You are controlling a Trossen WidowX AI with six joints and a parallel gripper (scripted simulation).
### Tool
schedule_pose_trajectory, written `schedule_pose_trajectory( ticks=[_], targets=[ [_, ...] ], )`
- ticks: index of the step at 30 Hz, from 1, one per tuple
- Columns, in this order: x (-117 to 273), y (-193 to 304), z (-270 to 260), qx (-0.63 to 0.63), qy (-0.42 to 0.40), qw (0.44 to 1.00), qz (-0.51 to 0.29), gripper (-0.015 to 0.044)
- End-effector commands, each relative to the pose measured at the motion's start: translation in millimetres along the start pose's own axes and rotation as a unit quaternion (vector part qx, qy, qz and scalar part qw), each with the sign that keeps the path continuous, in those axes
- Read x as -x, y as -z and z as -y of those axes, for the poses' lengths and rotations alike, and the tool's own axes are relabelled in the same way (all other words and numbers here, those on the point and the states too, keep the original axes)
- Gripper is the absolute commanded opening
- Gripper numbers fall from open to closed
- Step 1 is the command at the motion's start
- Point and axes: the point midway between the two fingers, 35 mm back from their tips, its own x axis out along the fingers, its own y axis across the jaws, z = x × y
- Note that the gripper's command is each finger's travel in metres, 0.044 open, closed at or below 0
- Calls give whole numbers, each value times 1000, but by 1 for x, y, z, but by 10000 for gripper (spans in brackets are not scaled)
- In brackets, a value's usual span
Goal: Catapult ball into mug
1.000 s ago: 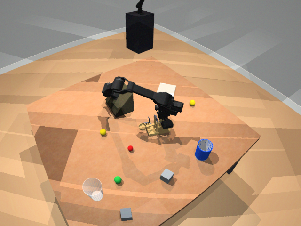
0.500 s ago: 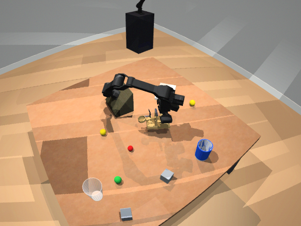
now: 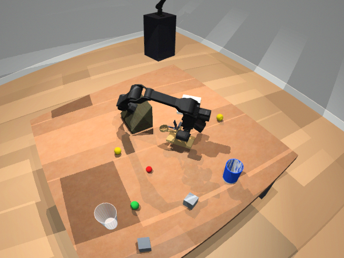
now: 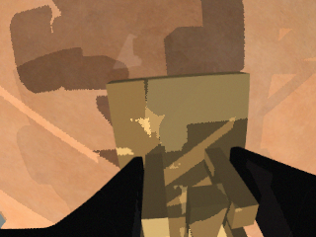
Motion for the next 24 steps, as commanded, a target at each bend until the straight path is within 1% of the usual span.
schedule_pose_trajectory(
  ticks=[1, 6, 17, 24],
  targets=[
    [4, -5, 7, -80, 3, 997, 6, 0],
    [3, -6, 17, -152, 3, 988, 6, 0],
    [3, -5, 23, -155, 4, 988, 6, 0],
    [-7, -6, 23, -155, 4, 988, 6, 0]
  ],
)
